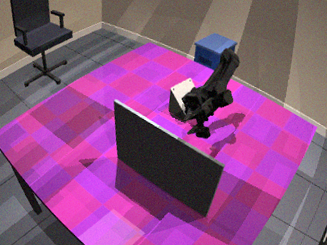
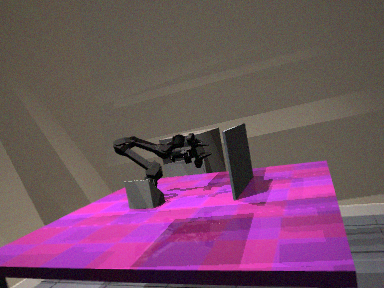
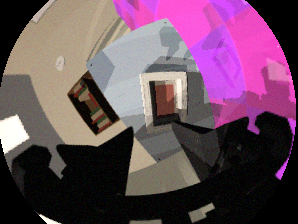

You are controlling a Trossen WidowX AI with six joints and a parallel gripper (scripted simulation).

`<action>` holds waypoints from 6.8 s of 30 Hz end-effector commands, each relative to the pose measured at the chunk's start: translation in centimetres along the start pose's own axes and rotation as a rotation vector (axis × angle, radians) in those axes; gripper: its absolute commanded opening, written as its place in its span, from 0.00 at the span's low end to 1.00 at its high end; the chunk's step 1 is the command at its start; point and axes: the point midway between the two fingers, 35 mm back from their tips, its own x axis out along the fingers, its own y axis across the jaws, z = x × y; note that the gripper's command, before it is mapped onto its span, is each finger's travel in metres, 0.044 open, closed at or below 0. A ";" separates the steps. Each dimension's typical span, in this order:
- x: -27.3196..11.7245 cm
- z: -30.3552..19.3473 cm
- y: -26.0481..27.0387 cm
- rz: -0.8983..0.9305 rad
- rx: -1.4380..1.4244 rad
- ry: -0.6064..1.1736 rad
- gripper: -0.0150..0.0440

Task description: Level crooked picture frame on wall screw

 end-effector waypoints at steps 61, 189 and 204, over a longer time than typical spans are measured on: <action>10.4 0.3 -0.3 0.012 0.009 0.004 0.69; 12.2 0.2 0.7 0.013 0.008 0.005 0.25; 12.2 -0.3 0.8 0.013 0.009 0.005 0.25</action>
